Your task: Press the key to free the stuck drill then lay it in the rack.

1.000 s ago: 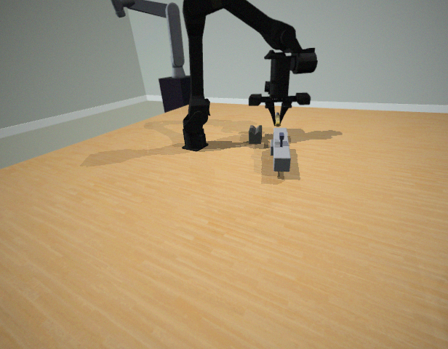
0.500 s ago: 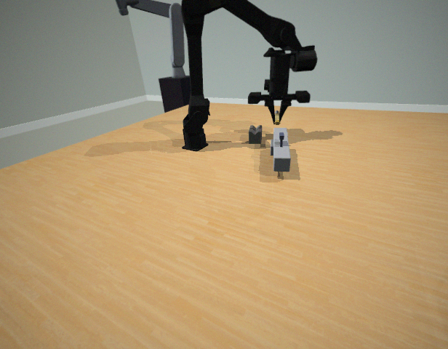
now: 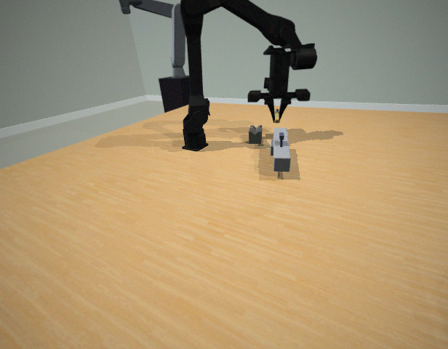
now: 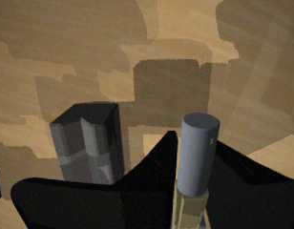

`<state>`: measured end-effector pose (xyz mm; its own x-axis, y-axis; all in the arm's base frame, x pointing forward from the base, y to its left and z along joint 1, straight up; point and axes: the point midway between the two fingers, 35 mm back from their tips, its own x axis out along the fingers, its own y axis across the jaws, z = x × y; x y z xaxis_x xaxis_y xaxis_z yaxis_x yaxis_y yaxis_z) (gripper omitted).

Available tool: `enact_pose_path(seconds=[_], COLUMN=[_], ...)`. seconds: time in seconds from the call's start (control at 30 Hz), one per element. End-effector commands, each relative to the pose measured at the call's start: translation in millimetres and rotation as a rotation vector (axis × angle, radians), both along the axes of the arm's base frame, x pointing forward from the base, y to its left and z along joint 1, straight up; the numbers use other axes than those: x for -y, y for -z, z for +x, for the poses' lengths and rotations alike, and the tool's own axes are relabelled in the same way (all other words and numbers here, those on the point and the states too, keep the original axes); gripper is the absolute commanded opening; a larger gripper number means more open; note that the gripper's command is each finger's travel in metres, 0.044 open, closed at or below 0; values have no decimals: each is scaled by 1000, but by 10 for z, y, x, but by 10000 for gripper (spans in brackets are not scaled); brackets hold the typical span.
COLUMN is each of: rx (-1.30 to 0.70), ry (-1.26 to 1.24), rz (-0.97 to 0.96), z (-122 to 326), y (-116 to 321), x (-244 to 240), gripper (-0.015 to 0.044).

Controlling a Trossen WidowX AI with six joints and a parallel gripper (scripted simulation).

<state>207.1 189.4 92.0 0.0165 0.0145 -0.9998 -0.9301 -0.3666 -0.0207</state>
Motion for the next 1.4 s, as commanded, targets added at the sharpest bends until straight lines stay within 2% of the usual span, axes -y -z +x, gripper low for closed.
enact_pose_path(seconds=[0.0,1.37], rx=[3,3], ry=[-2,-2], rz=[4,4], z=[8,21], y=[-31,-143], x=[-8,-19], gripper=[0,0])
